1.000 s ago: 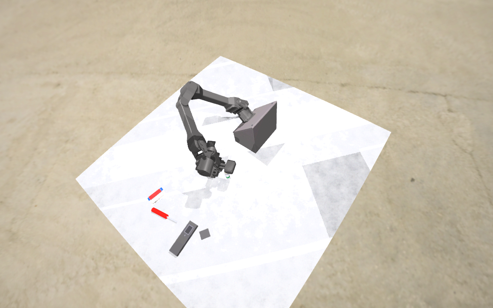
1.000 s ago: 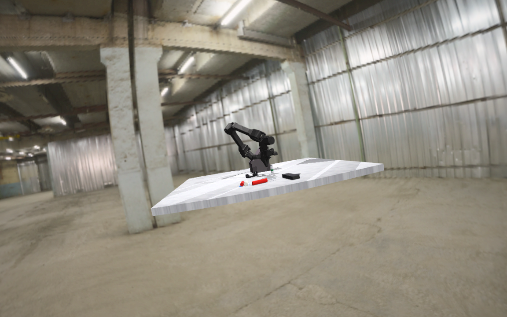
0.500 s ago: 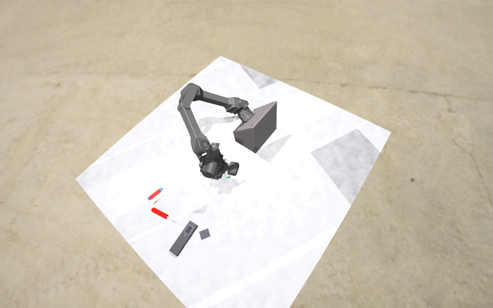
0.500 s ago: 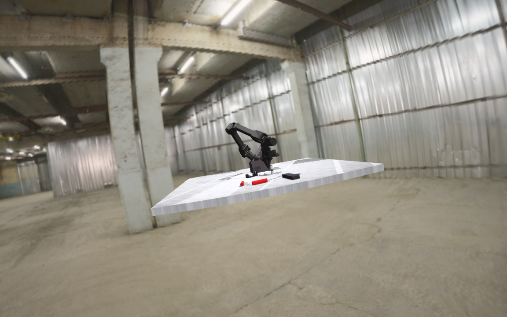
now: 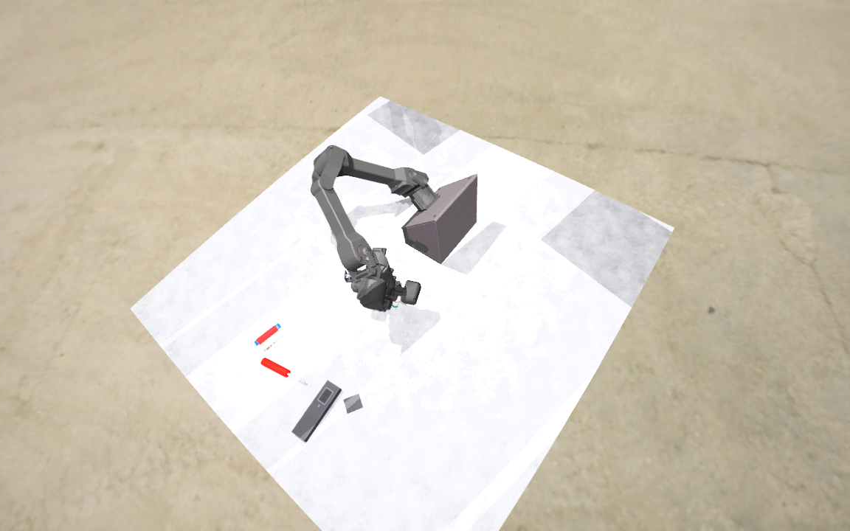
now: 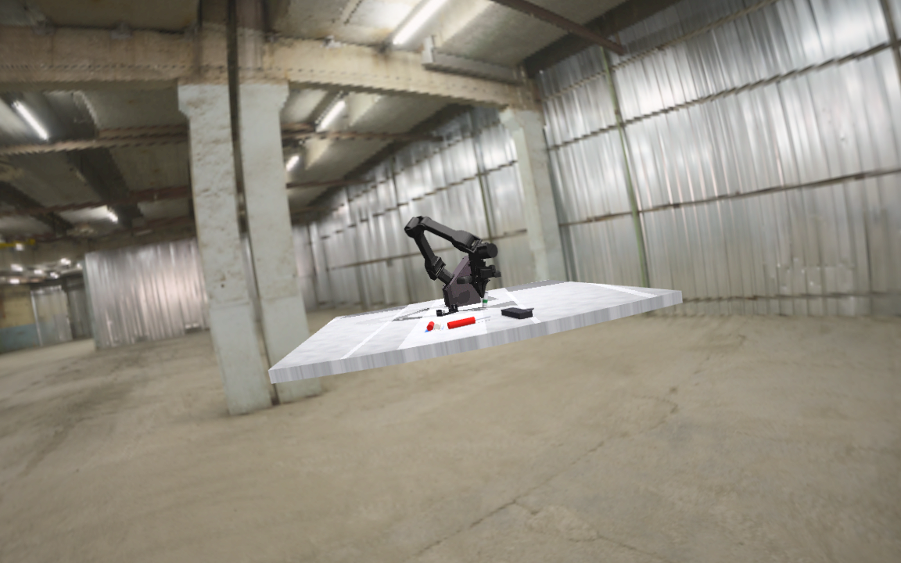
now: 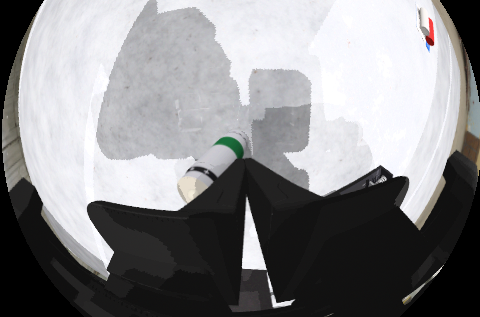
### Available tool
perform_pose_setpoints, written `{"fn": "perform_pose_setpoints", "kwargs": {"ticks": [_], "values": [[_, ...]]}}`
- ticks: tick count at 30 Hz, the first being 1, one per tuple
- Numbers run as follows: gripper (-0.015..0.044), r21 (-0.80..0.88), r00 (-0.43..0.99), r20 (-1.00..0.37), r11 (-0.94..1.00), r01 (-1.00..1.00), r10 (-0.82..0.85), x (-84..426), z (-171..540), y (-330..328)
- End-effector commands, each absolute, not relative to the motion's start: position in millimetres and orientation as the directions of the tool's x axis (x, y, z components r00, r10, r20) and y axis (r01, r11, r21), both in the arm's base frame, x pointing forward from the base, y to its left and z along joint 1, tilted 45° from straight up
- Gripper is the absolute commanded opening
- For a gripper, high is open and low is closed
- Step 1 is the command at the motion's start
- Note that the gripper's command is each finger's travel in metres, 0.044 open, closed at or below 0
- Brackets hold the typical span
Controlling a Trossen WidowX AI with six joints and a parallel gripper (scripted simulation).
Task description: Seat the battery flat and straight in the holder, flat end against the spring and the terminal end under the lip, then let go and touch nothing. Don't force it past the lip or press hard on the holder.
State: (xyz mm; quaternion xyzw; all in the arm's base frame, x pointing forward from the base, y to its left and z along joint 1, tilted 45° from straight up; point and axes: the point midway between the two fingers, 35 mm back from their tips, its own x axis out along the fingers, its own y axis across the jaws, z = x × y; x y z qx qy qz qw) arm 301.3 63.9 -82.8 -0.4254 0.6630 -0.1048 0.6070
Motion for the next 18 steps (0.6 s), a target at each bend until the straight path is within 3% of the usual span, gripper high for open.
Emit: {"fn": "perform_pose_setpoints", "kwargs": {"ticks": [1, 18], "values": [[0.0, -0.652, 0.099, -0.721, 0.622, -0.434, -0.686, 298, -88, 70], [0.0, -0.651, 0.099, -0.72, 0.618, -0.44, -0.687, 290, -82, 96]]}}
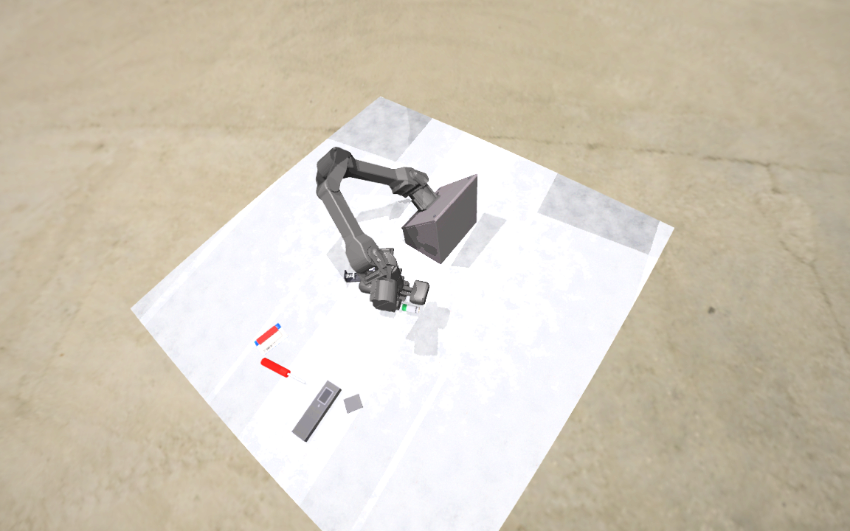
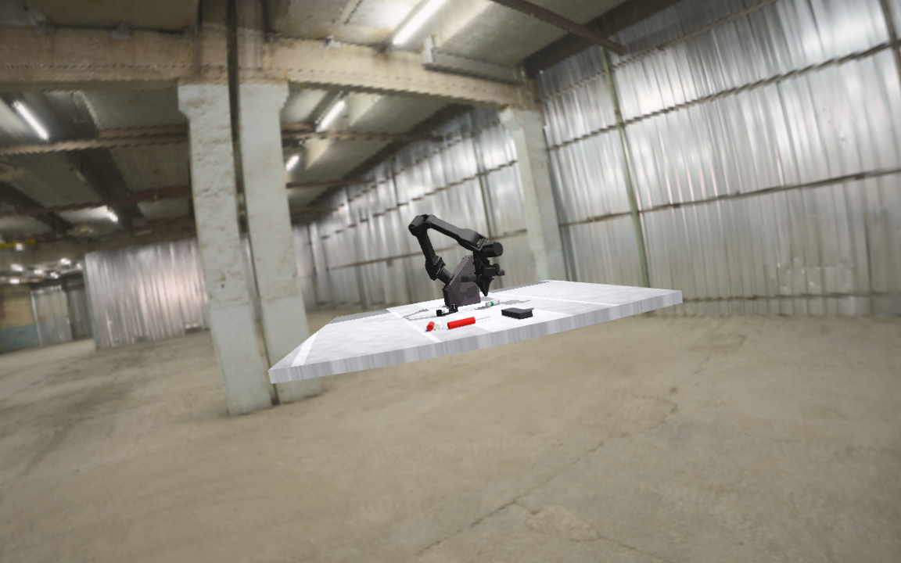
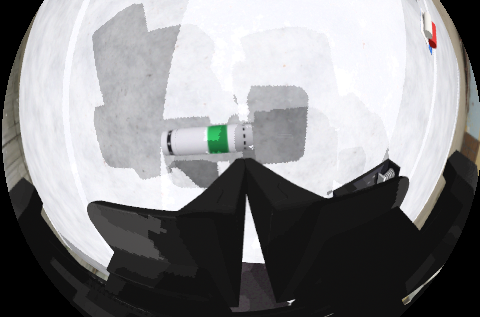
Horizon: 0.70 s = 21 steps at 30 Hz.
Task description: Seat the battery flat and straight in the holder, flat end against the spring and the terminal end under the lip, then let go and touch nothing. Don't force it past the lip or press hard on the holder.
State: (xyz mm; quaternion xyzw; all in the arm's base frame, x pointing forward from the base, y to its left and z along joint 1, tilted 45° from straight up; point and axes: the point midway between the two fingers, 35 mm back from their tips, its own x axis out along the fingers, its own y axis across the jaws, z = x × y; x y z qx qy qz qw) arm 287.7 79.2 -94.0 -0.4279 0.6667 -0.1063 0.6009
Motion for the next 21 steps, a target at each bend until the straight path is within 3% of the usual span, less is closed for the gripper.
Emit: {"fn": "perform_pose_setpoints", "kwargs": {"ticks": [1, 6, 19, 21], "values": [[0.0, -0.65, 0.099, -0.721, 0.62, -0.439, -0.686, 289, -75, 104], [0.0, -0.65, 0.098, -0.723, 0.623, -0.435, -0.684, 281, -44, 136], [0.0, -0.653, 0.103, -0.719, 0.617, -0.439, -0.687, 282, -45, 134], [0.0053, -0.637, 0.102, -0.719, 0.594, -0.492, -0.687, 282, -47, 133]]}}
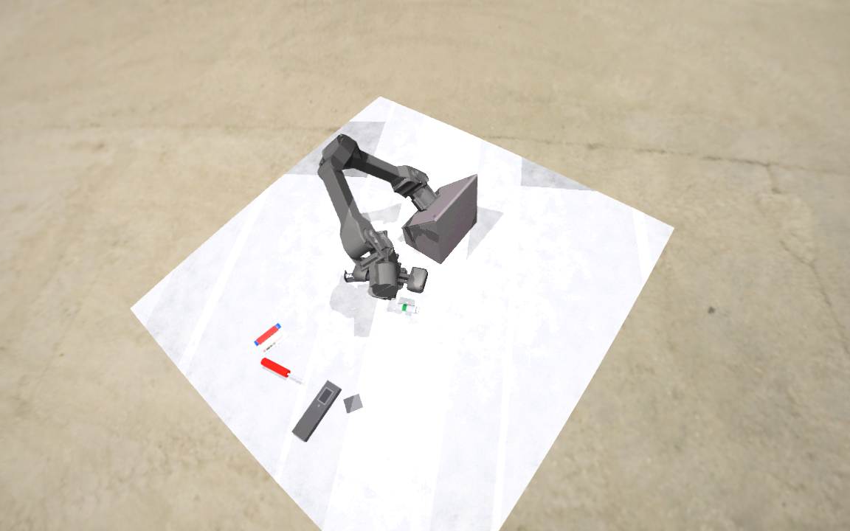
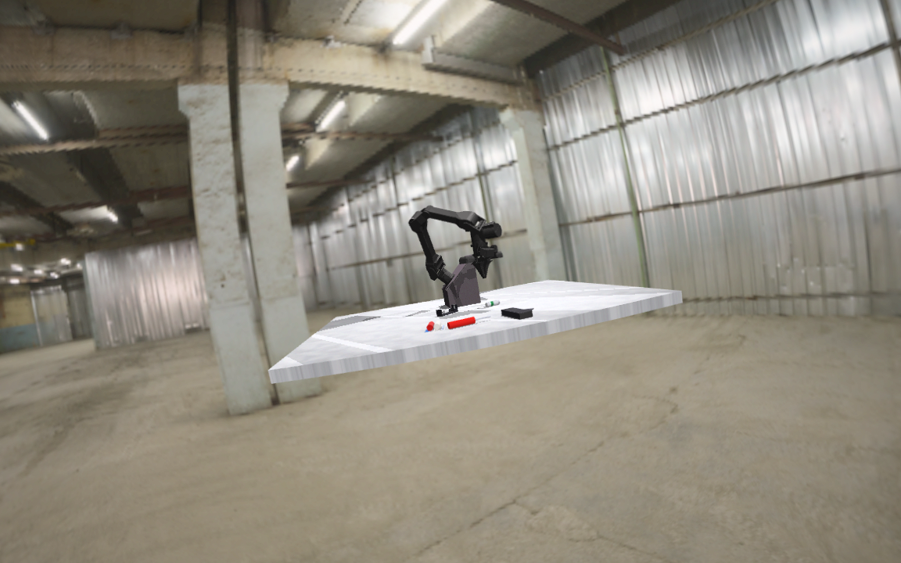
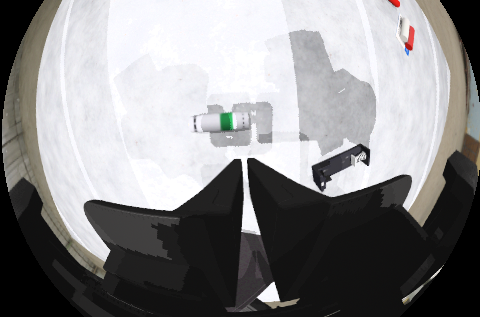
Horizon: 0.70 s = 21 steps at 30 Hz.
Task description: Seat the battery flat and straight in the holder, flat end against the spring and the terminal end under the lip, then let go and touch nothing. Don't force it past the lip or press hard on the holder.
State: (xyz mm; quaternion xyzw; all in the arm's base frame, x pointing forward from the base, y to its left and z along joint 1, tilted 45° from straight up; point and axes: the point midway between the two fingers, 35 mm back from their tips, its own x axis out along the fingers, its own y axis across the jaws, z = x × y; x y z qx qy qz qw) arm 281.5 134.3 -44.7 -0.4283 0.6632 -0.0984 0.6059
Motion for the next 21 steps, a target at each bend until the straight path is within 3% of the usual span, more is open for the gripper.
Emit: {"fn": "perform_pose_setpoints", "kwargs": {"ticks": [1, 7, 11, 16, 21], "values": [[0.0079, -0.613, 0.101, -0.719, 0.56, -0.557, -0.687, 282, -50, 132], [0.0223, -0.342, 0.1, -0.72, 0.225, -0.912, -0.686, 281, -73, 120], [0.0223, -0.095, 0.099, -0.721, -0.044, -0.995, -0.685, 280, -87, 112], [0.0223, 0.216, 0.099, -0.721, -0.358, -0.908, -0.685, 278, -103, 102], [0.0223, 0.256, 0.099, -0.721, -0.397, -0.881, -0.686, 278, -106, 101]]}}
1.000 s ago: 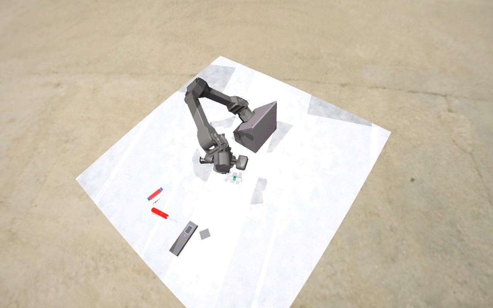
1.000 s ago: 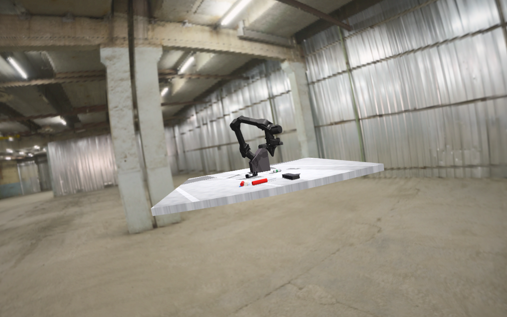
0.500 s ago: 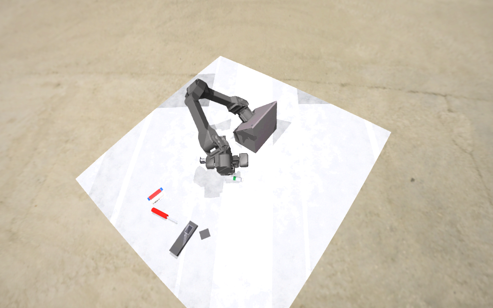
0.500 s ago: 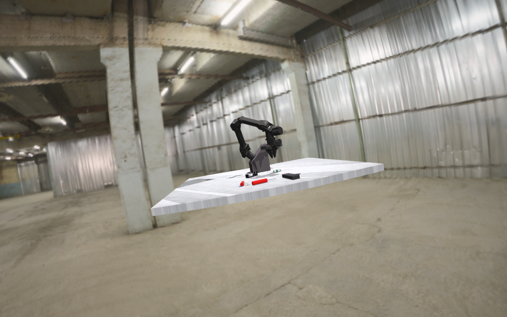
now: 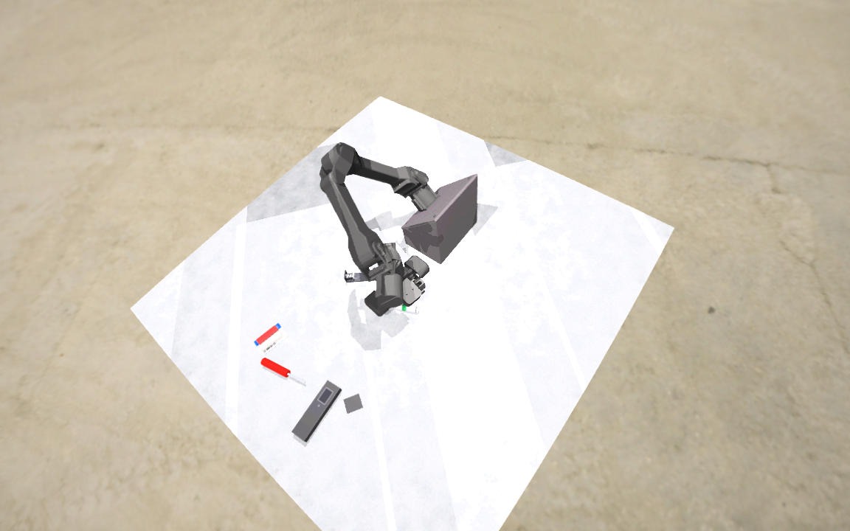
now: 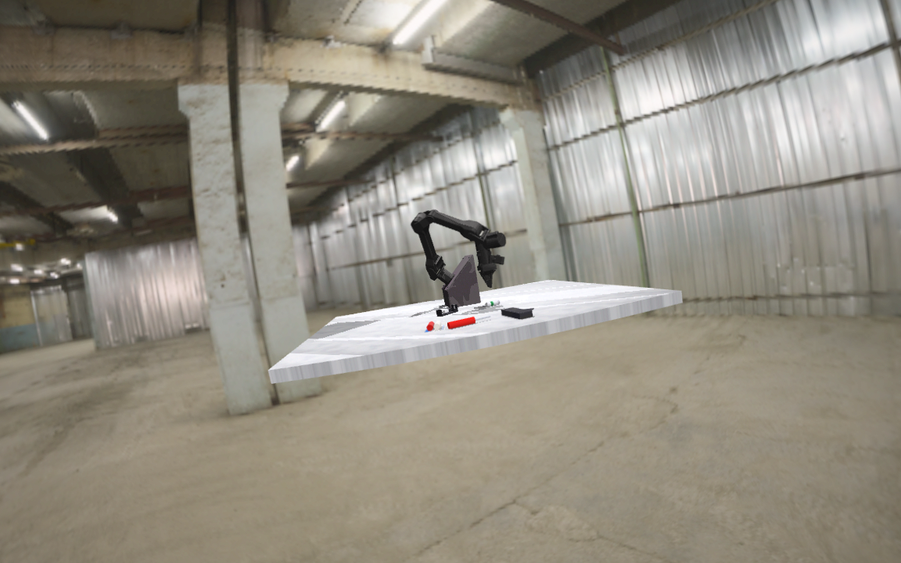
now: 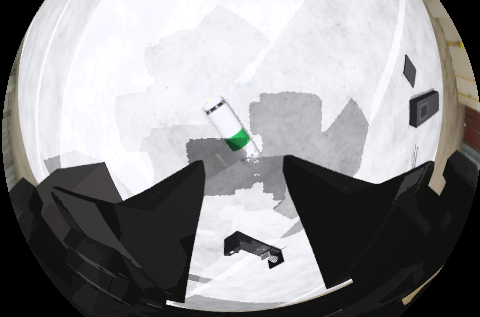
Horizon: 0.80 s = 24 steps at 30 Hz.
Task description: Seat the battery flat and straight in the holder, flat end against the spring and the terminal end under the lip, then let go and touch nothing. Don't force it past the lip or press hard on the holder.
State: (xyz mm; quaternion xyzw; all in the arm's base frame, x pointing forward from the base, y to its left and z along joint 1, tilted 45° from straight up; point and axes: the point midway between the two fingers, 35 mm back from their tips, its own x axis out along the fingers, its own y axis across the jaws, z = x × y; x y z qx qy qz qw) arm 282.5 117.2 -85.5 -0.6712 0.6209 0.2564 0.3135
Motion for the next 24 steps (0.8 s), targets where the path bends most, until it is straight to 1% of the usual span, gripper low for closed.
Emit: {"fn": "perform_pose_setpoints", "kwargs": {"ticks": [1, 24], "values": [[0.0223, 0.256, 0.099, -0.721, -0.397, -0.881, -0.686, 278, -106, 101], [0.0223, 0.256, 0.099, -0.721, -0.397, -0.881, -0.686, 280, -116, 91]]}}
